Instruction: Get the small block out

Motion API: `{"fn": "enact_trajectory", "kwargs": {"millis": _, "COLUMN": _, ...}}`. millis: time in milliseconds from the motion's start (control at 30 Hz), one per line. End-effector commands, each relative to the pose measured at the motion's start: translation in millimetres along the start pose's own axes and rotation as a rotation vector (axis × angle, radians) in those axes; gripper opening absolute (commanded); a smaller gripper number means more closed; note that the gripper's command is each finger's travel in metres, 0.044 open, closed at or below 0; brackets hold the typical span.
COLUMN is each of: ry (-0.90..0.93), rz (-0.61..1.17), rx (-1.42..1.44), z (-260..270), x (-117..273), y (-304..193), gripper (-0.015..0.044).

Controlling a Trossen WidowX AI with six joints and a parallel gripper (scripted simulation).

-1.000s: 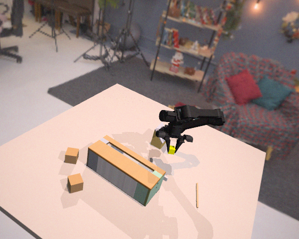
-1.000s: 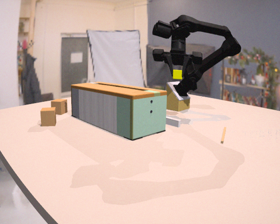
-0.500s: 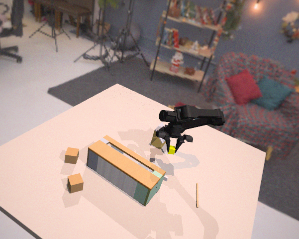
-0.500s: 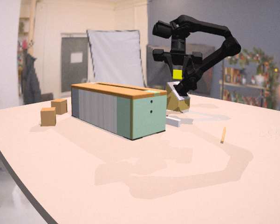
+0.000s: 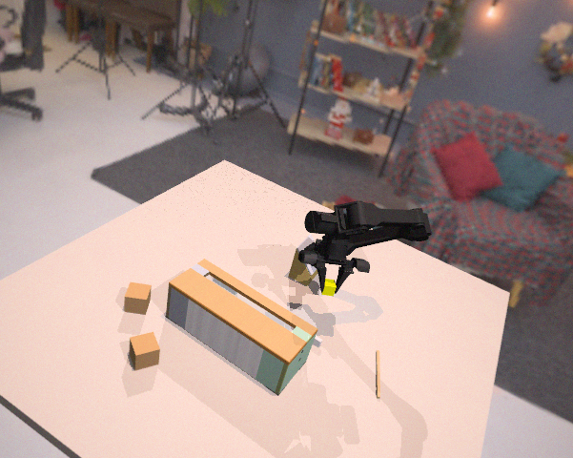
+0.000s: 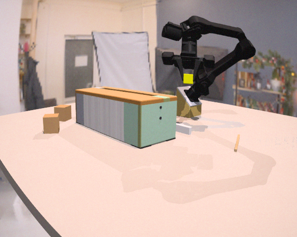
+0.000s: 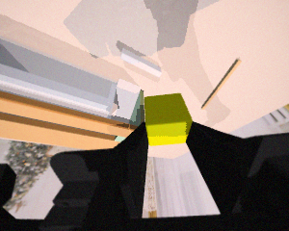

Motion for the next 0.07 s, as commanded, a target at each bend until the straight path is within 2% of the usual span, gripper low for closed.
{"fn": "enact_trajectory", "kwargs": {"millis": 0, "ry": -0.002, "rz": 0.004, "rx": -0.005, "z": -0.3, "x": 0.1, "y": -0.6, "gripper": 0.0000}}
{"fn": "enact_trajectory", "kwargs": {"millis": 33, "ry": -0.002, "rz": 0.004, "rx": -0.005, "z": -0.3, "x": 0.1, "y": -0.6, "gripper": 0.0000}}
Point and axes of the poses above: the point midway between the two fingers, 35 mm back from their tips, its own x axis back along the fingers, its own z axis across the jaws, y = z × x, the point moved 1 cm from there along x, back along the fingers, and after that the axes turned 8 degrees about x, right-handed, at the moved point
